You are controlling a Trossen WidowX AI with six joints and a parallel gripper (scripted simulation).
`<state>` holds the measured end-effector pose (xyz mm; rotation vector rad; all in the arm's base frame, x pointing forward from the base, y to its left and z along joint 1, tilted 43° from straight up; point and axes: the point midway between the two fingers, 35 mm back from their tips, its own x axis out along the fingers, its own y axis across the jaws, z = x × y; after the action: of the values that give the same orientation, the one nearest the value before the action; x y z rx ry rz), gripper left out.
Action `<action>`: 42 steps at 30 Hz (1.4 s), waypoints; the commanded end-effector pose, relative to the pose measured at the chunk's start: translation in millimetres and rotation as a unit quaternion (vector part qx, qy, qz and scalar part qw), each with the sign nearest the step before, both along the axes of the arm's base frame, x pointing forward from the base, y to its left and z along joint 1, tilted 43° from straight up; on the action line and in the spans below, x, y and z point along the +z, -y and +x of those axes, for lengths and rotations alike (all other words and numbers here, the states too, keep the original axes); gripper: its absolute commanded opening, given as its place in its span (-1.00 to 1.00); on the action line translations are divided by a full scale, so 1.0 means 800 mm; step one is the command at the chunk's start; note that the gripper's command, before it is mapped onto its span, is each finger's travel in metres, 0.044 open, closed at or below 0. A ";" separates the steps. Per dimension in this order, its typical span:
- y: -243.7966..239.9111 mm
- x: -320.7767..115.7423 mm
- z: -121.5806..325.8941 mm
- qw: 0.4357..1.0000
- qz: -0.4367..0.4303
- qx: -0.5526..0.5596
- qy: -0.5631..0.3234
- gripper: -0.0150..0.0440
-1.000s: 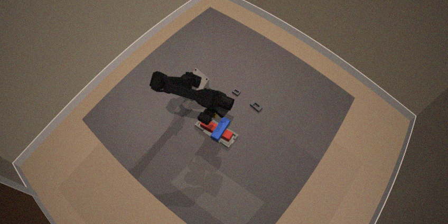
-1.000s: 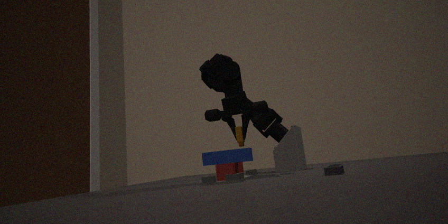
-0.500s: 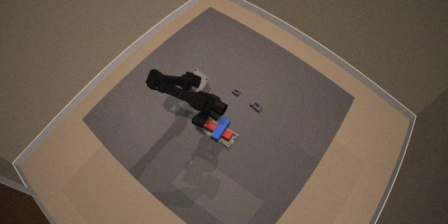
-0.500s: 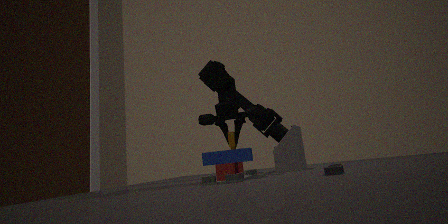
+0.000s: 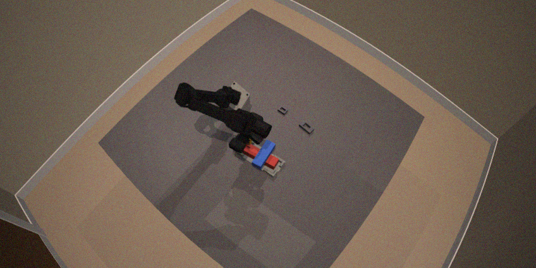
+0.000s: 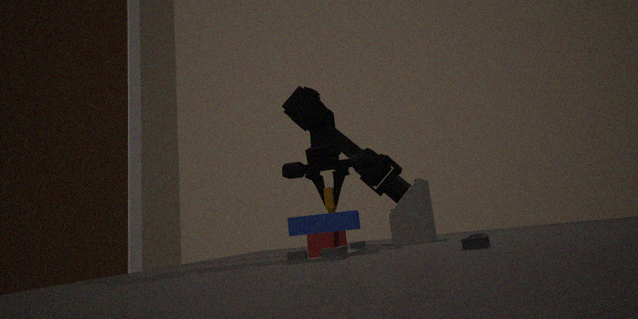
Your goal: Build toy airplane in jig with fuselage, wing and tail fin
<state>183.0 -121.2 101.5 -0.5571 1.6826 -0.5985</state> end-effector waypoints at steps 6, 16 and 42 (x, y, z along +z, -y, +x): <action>0.001 0.001 0.000 1.000 -0.002 0.002 0.002 -0.27; 0.002 0.002 0.001 1.000 -0.002 0.002 0.002 -0.27; 0.034 -0.034 -0.008 1.000 -0.003 0.002 0.002 -0.27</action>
<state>177.4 -146.2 77.0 -0.5549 1.6744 -0.6025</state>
